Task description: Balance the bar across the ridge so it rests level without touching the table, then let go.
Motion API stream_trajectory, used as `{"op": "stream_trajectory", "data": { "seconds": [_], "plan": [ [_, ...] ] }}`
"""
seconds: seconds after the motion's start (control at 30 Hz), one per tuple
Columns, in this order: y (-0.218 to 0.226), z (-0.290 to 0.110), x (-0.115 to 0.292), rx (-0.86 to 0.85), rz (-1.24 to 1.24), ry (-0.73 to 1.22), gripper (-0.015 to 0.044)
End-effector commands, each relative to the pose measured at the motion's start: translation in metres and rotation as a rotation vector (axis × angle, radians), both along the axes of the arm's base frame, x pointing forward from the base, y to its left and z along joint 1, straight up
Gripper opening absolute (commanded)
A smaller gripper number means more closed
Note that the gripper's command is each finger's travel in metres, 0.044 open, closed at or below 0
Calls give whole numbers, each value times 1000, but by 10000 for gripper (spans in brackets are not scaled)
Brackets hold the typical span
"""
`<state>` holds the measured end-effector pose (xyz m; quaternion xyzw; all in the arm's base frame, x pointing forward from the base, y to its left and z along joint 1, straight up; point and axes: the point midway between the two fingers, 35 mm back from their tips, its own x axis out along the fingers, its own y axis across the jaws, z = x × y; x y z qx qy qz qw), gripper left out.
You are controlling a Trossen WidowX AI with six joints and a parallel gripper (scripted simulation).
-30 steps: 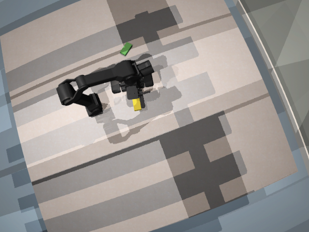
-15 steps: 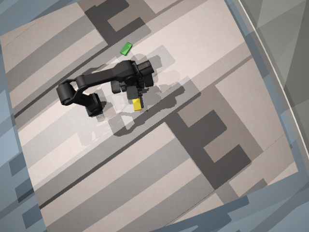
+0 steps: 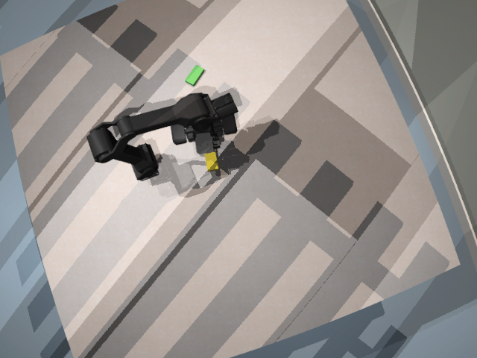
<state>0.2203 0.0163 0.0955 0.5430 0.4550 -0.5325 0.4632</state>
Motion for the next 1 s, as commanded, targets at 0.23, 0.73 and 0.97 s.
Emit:
{"op": "stream_trajectory", "data": {
  "seconds": [0.23, 0.73, 0.97],
  "plan": [
    [0, -3, 0, 1, 4, 0, 0],
    [0, -1, 0, 1, 4, 0, 0],
    [0, 0, 0, 0, 0, -1, 0]
  ]
}}
